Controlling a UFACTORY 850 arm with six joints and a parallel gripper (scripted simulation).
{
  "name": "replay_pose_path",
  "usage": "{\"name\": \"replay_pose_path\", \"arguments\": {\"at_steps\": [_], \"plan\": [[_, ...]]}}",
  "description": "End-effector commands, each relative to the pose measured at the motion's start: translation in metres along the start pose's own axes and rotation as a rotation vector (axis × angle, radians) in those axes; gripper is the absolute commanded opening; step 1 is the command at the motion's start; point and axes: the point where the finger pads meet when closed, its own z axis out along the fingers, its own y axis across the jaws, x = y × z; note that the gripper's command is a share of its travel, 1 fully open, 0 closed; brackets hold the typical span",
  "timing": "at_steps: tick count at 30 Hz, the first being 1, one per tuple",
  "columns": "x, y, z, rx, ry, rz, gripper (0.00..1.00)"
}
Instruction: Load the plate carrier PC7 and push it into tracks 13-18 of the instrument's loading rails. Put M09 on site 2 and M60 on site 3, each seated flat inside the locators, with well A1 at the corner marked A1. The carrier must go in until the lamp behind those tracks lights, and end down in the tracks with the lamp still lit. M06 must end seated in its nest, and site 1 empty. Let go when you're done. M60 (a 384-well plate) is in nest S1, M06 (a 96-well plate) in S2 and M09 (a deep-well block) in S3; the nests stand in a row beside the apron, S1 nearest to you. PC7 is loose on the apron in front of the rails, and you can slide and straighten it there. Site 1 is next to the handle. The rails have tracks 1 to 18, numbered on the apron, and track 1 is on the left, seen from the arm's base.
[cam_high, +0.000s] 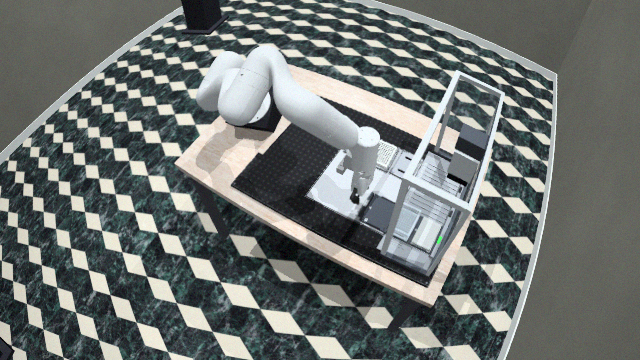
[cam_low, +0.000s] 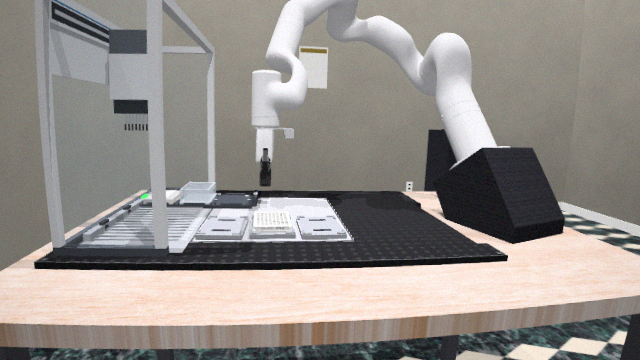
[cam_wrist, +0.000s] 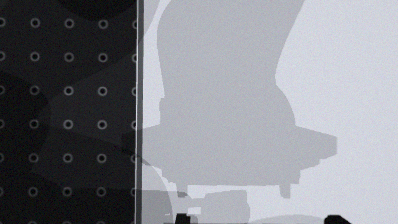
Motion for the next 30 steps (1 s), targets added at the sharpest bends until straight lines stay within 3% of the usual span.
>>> {"name": "replay_pose_path", "arguments": {"at_steps": [1, 30], "plan": [[-0.001, 0.0, -0.006, 0.0, -0.002, 0.0, 0.82], [-0.001, 0.0, -0.048, 0.0, -0.002, 0.001, 0.82]]}}
